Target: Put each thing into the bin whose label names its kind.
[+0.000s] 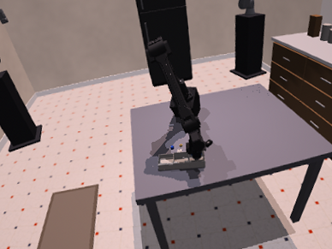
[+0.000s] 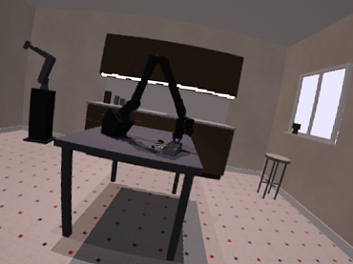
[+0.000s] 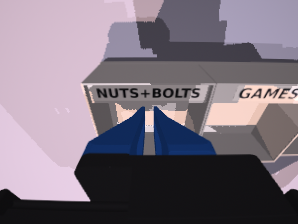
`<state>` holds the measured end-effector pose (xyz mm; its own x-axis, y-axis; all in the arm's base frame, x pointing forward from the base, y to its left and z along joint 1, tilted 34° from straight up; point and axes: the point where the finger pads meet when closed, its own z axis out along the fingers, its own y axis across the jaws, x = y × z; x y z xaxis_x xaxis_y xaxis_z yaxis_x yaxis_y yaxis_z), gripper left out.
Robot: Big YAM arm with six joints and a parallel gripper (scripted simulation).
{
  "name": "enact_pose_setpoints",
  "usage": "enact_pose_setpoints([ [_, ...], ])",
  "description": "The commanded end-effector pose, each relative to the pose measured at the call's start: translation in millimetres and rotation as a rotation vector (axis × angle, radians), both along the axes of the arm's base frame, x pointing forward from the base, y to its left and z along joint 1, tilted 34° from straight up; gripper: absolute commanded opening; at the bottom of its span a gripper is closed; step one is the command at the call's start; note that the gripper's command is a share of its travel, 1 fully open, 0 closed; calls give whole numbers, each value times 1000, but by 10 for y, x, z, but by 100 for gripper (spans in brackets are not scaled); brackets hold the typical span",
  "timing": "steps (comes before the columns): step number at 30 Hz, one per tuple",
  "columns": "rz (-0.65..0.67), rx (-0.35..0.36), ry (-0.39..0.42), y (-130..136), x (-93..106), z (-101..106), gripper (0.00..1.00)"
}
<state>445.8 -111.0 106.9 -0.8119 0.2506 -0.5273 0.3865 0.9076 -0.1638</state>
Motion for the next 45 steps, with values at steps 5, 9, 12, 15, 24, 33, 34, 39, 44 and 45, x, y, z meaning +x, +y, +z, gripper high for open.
enact_pose_setpoints([
  [5, 4, -5, -36, 3, 89, 132, 9],
  [9, 4, -5, -36, 3, 89, 130, 9],
  [12, 4, -5, -36, 4, 89, 128, 9],
  [15, 4, -5, -36, 4, 88, 126, 9],
  [24, 4, -5, -36, 4, 87, 119, 9],
  [33, 10, -2, -37, 85, 16, 154, 9],
  [34, 7, -1, -39, 87, 27, 195, 9],
  [39, 7, -2, -47, 100, 30, 275, 9],
  [44, 7, -3, -53, 116, 25, 345, 9],
  [45, 7, -3, -54, 119, 24, 363, 9],
])
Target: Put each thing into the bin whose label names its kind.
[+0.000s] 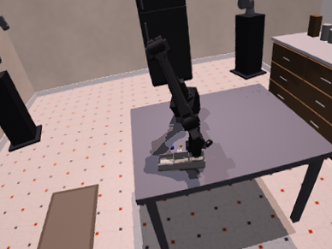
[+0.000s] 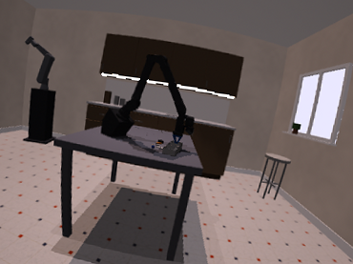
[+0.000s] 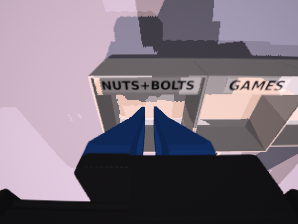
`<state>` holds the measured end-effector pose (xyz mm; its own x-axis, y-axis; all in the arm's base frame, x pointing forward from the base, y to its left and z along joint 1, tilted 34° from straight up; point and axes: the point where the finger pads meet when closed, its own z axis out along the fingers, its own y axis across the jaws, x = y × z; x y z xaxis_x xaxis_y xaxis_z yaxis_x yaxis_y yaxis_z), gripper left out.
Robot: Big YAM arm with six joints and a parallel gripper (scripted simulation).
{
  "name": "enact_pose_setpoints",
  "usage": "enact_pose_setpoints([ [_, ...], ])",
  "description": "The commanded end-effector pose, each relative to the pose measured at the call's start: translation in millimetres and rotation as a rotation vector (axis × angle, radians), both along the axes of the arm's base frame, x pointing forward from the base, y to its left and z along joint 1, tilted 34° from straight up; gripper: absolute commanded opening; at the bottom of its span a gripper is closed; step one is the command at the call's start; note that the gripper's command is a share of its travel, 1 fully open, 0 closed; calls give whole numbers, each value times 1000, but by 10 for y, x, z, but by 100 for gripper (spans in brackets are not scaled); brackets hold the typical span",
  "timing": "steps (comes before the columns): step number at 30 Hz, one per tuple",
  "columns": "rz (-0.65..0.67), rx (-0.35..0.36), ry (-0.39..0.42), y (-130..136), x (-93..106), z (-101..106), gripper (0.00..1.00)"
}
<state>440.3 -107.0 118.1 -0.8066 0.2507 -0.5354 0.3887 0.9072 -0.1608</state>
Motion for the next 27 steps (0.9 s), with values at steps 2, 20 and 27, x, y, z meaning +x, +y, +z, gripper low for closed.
enact_pose_setpoints([
  [2, 8, -2, -48, 87, 78, 289, 9],
  [20, 7, -2, -61, 221, -77, 693, 9],
  [27, 7, 0, -67, 390, -319, 1135, 9],
])
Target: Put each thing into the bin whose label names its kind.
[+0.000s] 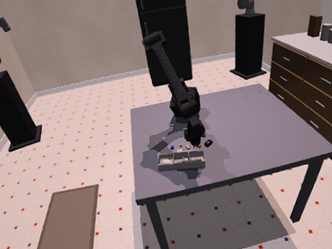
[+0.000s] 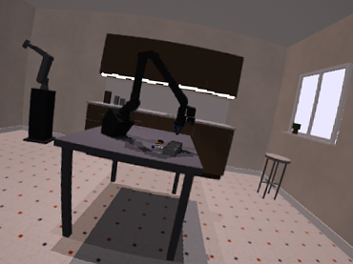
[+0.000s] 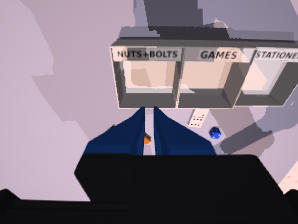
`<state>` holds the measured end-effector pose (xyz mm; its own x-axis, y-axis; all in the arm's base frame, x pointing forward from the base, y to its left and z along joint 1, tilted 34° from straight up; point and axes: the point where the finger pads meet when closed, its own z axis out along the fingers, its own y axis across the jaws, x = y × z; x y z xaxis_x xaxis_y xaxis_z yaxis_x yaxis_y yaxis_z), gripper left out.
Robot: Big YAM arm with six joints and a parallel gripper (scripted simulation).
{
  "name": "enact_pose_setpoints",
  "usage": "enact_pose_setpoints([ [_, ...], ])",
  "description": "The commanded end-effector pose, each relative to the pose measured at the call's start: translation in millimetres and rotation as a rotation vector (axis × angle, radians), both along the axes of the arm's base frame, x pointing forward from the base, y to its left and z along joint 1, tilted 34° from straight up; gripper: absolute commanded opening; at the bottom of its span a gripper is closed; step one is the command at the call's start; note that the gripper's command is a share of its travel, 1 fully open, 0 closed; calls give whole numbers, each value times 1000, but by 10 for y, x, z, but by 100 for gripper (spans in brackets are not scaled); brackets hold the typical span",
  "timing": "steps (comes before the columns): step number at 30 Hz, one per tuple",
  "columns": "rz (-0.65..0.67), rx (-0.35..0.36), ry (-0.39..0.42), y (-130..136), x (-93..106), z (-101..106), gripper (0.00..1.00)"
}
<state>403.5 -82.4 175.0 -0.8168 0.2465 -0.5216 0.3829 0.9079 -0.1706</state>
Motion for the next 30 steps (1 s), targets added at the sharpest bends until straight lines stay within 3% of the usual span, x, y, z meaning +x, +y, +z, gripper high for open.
enact_pose_setpoints([
  [1, 4, 3, -85, 144, 49, 566, 9],
  [13, 3, 10, -91, 433, -383, 1303, 9],
  [15, 3, 8, -58, 441, -330, 1195, 9],
  [19, 4, 9, -55, 442, -336, 1176, 9],
  [20, -21, 7, -5, 345, -450, 926, 9],
  [23, -18, 9, -35, 350, -492, 1018, 9],
  [25, -13, 10, -90, 359, -398, 1292, 9],
  [27, -14, 9, -86, 352, -394, 1284, 9],
  [28, 1, 5, -57, 389, -391, 1120, 9],
  [29, 40, -20, -38, 322, -470, 980, 29],
  [30, 81, -43, -21, 299, -492, 903, 29],
])
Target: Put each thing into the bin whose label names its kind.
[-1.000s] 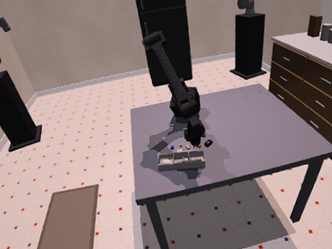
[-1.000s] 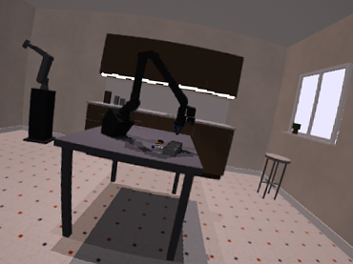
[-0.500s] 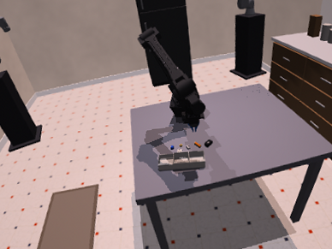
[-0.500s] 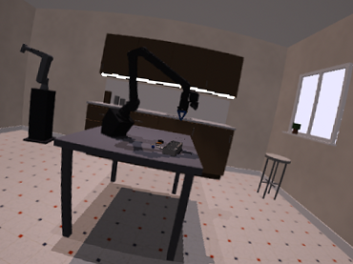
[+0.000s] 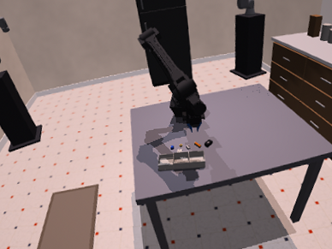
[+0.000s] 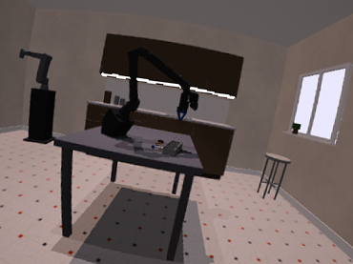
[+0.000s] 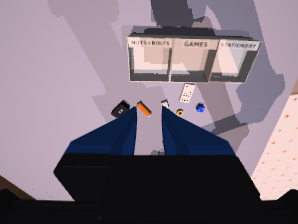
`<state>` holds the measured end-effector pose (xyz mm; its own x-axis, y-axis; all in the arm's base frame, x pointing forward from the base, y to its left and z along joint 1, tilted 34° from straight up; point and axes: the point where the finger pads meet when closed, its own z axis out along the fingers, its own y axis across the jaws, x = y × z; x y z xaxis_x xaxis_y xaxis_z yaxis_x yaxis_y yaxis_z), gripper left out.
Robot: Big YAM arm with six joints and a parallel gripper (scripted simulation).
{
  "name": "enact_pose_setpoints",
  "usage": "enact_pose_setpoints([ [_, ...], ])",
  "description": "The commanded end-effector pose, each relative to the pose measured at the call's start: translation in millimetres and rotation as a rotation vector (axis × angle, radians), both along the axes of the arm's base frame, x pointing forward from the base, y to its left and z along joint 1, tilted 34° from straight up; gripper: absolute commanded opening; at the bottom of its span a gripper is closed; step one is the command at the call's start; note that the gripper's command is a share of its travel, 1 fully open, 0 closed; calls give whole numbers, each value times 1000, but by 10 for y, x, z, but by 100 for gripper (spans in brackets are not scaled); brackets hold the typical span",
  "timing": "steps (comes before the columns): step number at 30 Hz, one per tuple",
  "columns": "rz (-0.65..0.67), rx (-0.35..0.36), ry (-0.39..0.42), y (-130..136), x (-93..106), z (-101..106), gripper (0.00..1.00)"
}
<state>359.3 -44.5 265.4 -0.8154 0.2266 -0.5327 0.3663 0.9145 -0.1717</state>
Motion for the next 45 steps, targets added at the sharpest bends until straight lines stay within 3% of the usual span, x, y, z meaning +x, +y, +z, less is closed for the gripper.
enact_pose_setpoints([
  [1, 102, -61, 8, -105, -72, -79, 29],
  [4, 189, -111, 51, -177, -139, -312, 29],
  [6, 189, -111, 51, -177, -139, -312, 29],
  [8, 258, -150, 74, -226, -184, -467, 29],
  [21, 261, -146, 108, -544, -491, -1565, 29],
  [23, 261, -146, 108, -544, -491, -1565, 29],
  [25, 261, -146, 108, -597, -538, -1713, 29],
  [30, 264, -161, 64, -624, -348, -1483, 29],
  [35, 280, -162, 70, -565, -319, -1497, 29],
  [38, 274, -155, 81, -540, -449, -1604, 29],
  [45, 267, -155, 77, -550, -492, -1618, 29],
])
